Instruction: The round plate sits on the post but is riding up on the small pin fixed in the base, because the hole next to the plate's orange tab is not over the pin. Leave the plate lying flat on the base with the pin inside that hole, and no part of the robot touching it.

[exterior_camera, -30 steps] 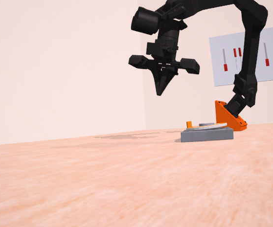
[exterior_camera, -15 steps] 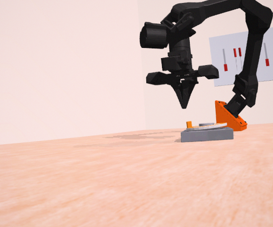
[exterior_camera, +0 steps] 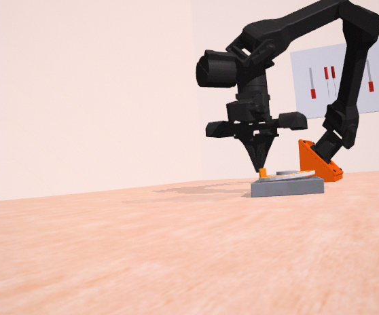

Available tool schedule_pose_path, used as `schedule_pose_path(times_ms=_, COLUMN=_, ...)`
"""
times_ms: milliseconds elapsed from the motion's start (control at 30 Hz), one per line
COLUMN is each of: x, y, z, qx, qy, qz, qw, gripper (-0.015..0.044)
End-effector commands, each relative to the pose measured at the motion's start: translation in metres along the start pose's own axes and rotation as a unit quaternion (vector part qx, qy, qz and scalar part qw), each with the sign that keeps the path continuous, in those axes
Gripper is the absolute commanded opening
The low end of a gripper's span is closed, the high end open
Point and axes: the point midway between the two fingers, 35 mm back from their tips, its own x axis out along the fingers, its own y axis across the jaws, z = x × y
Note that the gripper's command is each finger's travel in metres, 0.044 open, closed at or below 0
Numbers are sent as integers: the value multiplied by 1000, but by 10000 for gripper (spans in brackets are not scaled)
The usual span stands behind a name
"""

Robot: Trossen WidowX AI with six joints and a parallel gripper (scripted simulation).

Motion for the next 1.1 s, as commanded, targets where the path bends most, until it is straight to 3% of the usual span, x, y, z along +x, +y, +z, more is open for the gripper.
schedule_pose_path(times_ms=0, x=0, y=3, z=7, qx=1, qy=-3, qz=2, qw=1000, gripper=0)
schedule_pose_path(times_ms=1067, x=0, y=32, z=34, qx=0, qy=-3, qz=2, qw=1000, gripper=0)
